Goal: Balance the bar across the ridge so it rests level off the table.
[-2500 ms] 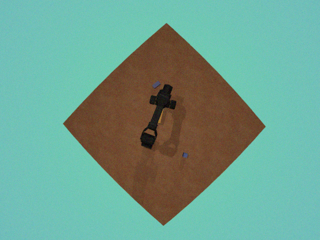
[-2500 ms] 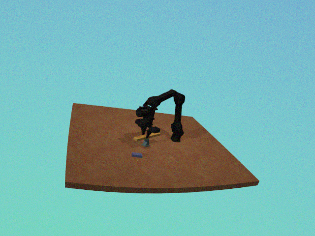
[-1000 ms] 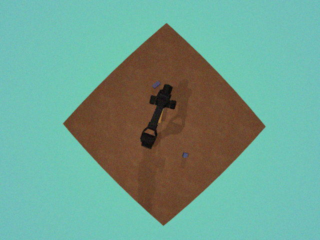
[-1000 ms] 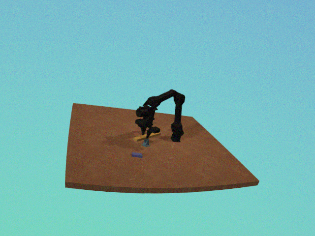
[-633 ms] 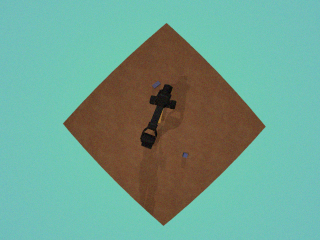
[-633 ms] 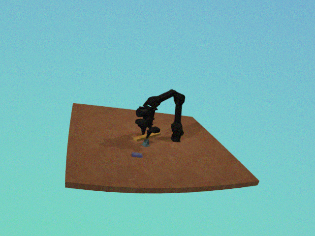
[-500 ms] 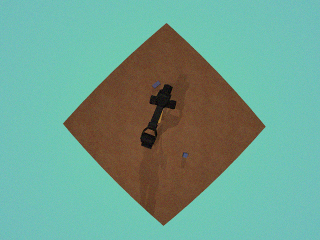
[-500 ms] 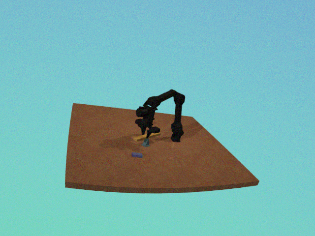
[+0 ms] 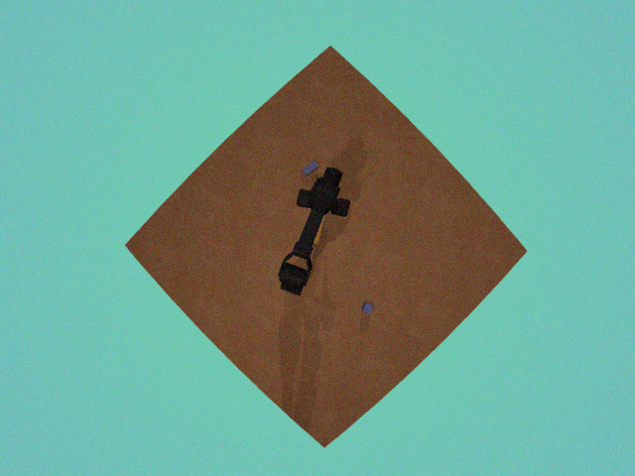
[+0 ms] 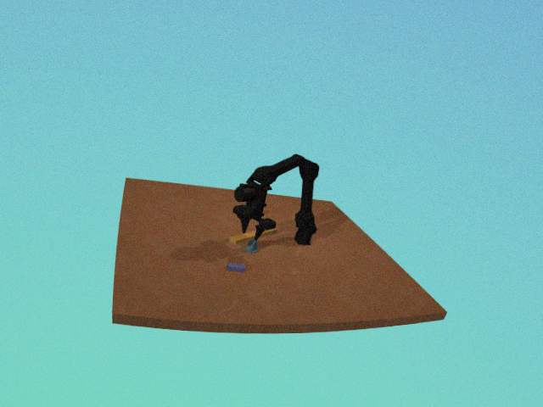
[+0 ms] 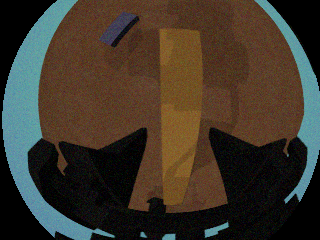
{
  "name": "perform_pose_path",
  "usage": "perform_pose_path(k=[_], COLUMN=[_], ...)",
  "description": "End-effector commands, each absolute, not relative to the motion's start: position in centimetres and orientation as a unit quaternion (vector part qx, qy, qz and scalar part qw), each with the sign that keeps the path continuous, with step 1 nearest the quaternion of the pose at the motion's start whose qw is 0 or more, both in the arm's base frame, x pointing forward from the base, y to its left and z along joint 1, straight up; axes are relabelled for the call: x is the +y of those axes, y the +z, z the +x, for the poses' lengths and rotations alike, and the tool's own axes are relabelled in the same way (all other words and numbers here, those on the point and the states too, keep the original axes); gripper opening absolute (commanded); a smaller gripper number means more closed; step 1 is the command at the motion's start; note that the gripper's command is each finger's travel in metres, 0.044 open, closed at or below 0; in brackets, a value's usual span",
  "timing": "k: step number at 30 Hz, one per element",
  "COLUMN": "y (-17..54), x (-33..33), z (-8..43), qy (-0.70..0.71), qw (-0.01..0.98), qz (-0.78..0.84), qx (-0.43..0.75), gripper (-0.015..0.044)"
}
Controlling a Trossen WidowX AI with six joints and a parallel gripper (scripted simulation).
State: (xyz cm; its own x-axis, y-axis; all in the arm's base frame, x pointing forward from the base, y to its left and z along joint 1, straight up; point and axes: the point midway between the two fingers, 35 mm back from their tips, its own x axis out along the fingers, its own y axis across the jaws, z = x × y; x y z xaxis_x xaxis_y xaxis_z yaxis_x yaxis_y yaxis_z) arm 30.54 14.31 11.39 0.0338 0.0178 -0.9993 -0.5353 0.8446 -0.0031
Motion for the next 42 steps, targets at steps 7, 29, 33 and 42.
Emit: perform_pose_path(k=[7, 29, 33, 42], y=[13.0, 21.4, 21.4, 21.4], x=[14.4, 14.2, 14.2, 14.2], z=[30.7, 30.2, 30.2, 30.2], qy=[0.199, 0.2, 0.2, 0.2], qw=[0.693, 0.695, 0.695, 0.695], qz=[-0.195, -0.194, -0.194, -0.194], qx=[0.665, 0.663, 0.663, 0.663], gripper=[0.044, 0.044, 0.044, 0.044])
